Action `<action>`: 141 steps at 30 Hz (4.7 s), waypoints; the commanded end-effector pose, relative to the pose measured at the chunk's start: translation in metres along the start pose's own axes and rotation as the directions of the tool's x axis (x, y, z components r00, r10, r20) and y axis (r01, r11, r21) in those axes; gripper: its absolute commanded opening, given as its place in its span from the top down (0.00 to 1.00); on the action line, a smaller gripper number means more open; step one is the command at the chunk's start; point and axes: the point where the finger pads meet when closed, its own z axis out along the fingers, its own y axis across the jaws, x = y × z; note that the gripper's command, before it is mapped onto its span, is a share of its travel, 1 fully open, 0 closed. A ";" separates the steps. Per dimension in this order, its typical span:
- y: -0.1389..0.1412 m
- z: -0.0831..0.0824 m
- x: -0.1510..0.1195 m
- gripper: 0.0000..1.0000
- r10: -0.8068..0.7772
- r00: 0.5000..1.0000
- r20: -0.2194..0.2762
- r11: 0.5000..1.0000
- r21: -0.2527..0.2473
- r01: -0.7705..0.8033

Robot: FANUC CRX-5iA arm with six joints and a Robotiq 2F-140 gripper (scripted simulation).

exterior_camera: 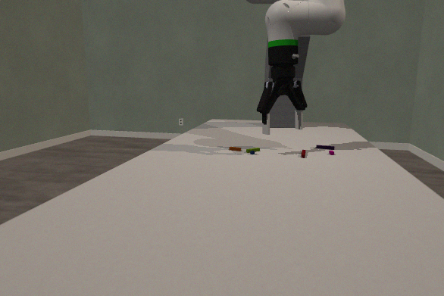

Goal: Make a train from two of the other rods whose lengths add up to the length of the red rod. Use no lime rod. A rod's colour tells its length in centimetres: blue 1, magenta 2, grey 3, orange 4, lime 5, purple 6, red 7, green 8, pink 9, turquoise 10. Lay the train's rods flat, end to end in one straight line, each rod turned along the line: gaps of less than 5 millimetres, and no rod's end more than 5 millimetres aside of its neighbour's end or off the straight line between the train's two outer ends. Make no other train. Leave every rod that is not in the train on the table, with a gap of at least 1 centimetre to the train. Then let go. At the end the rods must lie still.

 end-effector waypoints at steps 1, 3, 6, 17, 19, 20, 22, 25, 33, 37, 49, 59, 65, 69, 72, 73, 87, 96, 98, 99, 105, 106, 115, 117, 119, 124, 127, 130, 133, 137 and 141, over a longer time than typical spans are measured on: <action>0.000 0.000 0.000 0.00 0.008 1.000 -0.025 1.000 0.025 -0.007; 0.000 0.000 0.000 0.00 0.008 1.000 -0.025 1.000 0.025 -0.007; 0.000 0.000 0.000 0.00 0.008 1.000 -0.025 1.000 0.025 -0.007; 0.000 0.000 0.000 0.00 0.008 1.000 -0.025 1.000 0.025 -0.007; 0.000 0.000 0.000 0.00 0.008 1.000 -0.025 1.000 0.025 -0.007; 0.000 0.000 0.000 0.00 0.008 1.000 -0.025 1.000 0.025 -0.007; 0.000 0.000 0.000 0.00 0.008 1.000 -0.025 1.000 0.025 -0.007; 0.000 0.000 0.000 0.00 0.008 1.000 -0.025 1.000 0.025 -0.007; 0.000 0.000 0.000 0.00 0.008 1.000 -0.025 1.000 0.025 -0.007; 0.000 0.000 0.000 0.00 0.008 1.000 -0.025 1.000 0.025 -0.007; 0.000 0.000 0.000 0.00 0.008 1.000 -0.025 1.000 0.025 -0.007; 0.000 0.000 0.000 0.00 0.008 1.000 -0.025 1.000 0.025 -0.007; 0.000 0.000 0.000 0.00 0.008 1.000 -0.025 1.000 0.025 -0.007; 0.000 0.000 0.000 0.00 0.008 1.000 -0.025 1.000 0.025 -0.007; 0.000 0.000 0.000 0.00 0.008 1.000 -0.025 1.000 0.025 -0.007; 0.000 0.000 0.000 0.00 0.008 1.000 -0.025 1.000 0.025 -0.007; 0.000 0.000 0.000 0.00 0.008 1.000 -0.025 1.000 0.025 -0.007; -0.038 -0.008 0.012 0.00 -0.037 0.999 -0.029 0.999 0.022 0.038; -0.053 -0.012 0.018 0.00 -0.055 0.998 -0.030 0.998 0.021 0.056; -0.062 -0.015 0.021 0.00 -0.065 0.997 -0.030 0.998 0.021 0.065; -0.097 -0.026 0.036 0.00 -0.107 0.994 -0.031 0.994 0.020 0.108; -0.097 -0.026 0.036 0.00 -0.107 0.994 -0.031 0.994 0.020 0.108; -0.097 -0.026 0.036 0.85 -0.107 0.994 -0.031 0.994 0.020 0.108; -0.097 -0.026 0.036 0.85 -0.107 0.994 -0.031 0.994 0.020 0.108; -0.097 -0.026 0.036 0.85 -0.107 0.994 -0.031 0.994 0.020 0.108; -0.097 -0.026 0.036 0.85 -0.107 0.994 -0.031 0.994 0.020 0.108; -0.097 -0.026 0.036 0.85 -0.107 0.994 -0.031 0.994 0.020 0.108; -0.097 -0.026 0.036 0.85 -0.107 0.994 -0.031 0.994 0.020 0.108; -0.097 -0.026 0.036 0.85 -0.107 0.994 -0.031 0.994 0.020 0.108; -0.097 -0.026 0.036 0.85 -0.107 0.994 -0.031 0.994 0.020 0.108; -0.097 -0.026 0.036 0.85 -0.107 0.994 -0.031 0.994 0.020 0.108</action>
